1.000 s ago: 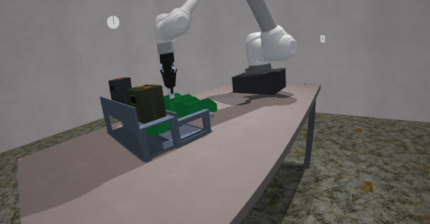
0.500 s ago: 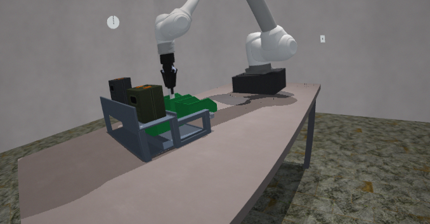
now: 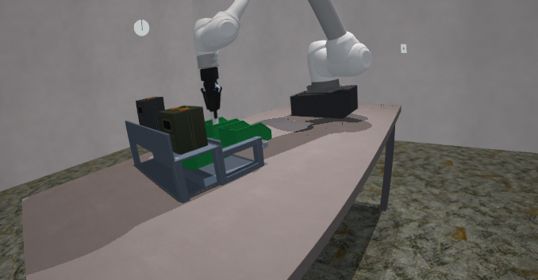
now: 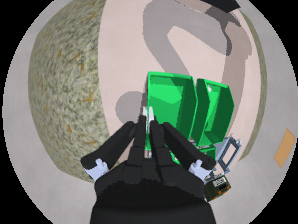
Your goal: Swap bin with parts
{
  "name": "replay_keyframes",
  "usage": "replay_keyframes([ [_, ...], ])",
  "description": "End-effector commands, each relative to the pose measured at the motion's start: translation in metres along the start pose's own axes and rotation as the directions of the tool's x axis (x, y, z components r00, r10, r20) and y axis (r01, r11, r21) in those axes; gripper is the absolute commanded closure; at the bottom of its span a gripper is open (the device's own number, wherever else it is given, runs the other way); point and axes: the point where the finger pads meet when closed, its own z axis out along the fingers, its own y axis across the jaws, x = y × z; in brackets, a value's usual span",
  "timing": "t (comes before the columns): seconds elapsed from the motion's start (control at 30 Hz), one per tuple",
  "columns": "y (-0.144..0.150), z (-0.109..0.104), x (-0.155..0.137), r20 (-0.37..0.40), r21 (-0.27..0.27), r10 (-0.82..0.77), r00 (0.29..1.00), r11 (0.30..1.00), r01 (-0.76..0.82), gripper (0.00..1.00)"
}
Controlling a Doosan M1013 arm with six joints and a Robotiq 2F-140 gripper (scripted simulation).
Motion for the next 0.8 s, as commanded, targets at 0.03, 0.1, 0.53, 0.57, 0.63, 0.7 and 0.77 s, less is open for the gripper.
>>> replay_keyframes([
  [0.03, -0.002, 0.005, 0.001, 0.001, 0.002, -0.002, 1.0, 1.0, 0.002, 0.9],
  [0.1, -0.002, 0.0054, 0.0011, 0.001, 0.002, -0.002, 1.0, 1.0, 0.002, 0.9],
  [0.53, -0.002, 0.0055, 0.0011, 0.001, 0.002, -0.002, 1.0, 1.0, 0.002, 0.9],
  [0.57, -0.002, 0.0055, 0.0011, 0.001, 0.002, -0.002, 1.0, 1.0, 0.002, 0.76],
  [0.63, -0.002, 0.0055, 0.0011, 0.001, 0.002, -0.002, 1.0, 1.0, 0.002, 0.76],
  [0.7, -0.002, 0.0055, 0.0011, 0.001, 0.002, -0.002, 1.0, 1.0, 0.002, 0.76],
  [0.77, -0.002, 0.0055, 0.0011, 0.001, 0.002, -0.002, 1.0, 1.0, 0.002, 0.76],
])
